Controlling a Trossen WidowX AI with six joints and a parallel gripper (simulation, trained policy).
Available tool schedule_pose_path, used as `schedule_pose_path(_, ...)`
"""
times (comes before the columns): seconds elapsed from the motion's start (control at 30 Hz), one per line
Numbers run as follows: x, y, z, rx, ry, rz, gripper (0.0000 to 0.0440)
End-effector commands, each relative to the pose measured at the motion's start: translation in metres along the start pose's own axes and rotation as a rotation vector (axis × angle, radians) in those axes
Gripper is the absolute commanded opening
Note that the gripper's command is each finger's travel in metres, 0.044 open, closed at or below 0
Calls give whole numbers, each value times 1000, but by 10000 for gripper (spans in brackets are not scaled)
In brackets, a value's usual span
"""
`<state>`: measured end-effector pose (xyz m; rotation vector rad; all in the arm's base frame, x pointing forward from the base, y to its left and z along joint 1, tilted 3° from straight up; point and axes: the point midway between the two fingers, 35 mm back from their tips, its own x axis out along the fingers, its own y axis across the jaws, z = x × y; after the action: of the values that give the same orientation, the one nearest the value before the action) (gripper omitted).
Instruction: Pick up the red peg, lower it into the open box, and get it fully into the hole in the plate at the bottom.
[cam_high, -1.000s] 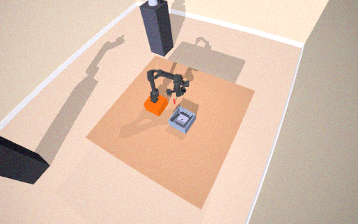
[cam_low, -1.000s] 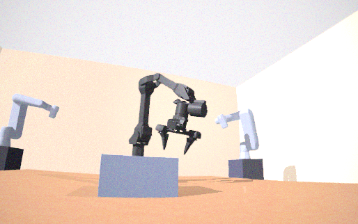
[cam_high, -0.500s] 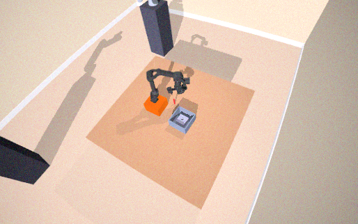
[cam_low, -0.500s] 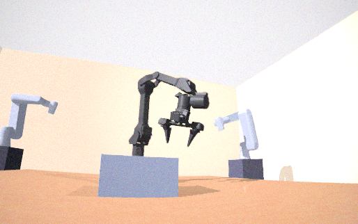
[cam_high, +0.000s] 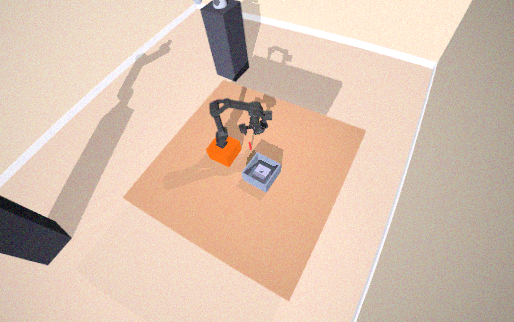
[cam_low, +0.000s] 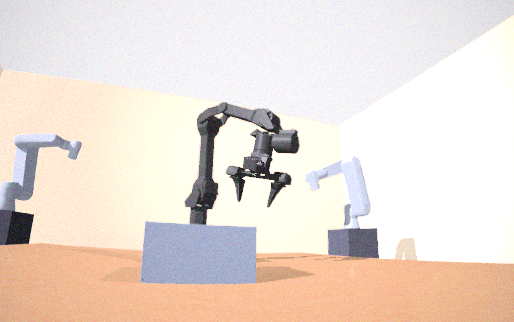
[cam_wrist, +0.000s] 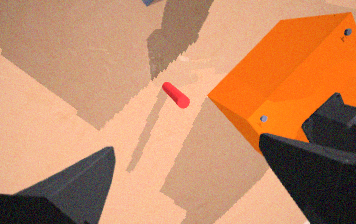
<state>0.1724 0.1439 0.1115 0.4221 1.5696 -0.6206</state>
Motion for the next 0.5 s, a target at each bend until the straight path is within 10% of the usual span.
schedule_pose_path(0.0, 2, -2, -1, 2, 10, -15, 440)
schedule_pose_path(0.47, 31, -8, -3, 14, 32, -92, 440)
